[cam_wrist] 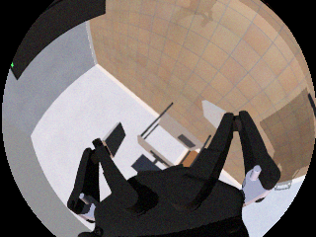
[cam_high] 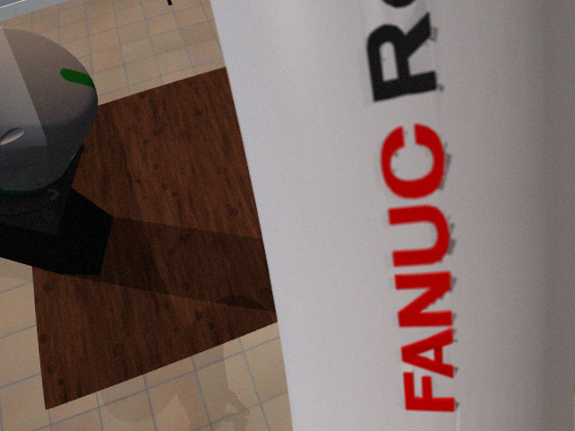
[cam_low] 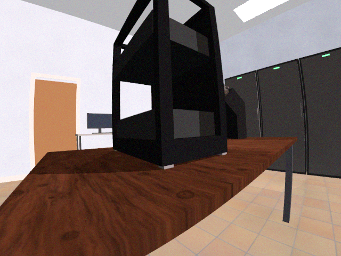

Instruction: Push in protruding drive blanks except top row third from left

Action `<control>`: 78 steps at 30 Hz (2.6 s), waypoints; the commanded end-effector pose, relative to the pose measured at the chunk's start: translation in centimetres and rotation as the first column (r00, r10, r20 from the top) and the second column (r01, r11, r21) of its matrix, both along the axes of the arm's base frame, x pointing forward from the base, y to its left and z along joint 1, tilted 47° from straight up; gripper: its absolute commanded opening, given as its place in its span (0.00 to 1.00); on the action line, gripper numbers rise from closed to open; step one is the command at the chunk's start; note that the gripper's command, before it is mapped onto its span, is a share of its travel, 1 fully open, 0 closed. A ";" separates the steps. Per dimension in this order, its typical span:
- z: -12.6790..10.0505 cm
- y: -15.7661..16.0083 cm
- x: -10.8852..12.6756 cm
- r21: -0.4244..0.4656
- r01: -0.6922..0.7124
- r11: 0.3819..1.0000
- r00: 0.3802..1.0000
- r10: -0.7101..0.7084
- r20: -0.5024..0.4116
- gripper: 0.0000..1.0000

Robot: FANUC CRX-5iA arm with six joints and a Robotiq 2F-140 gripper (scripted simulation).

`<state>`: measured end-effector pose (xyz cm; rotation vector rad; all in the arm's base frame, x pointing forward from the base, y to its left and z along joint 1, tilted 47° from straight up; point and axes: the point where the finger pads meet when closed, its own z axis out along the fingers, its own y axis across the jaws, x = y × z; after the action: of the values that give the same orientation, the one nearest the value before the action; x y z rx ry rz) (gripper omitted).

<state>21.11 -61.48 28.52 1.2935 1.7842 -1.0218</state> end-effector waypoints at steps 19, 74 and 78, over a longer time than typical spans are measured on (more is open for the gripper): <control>8.1 -3.5 -3.8 -0.122 0.023 0.992 0.993 -0.037 -0.115 1.00; 41.7 -5.4 -22.2 -0.556 0.186 0.810 0.834 -0.430 -0.347 1.00; 45.5 -4.4 -24.3 -0.600 0.207 0.773 0.804 -0.484 -0.347 1.00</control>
<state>-1.71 -66.62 71.41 1.0819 1.4507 -2.0054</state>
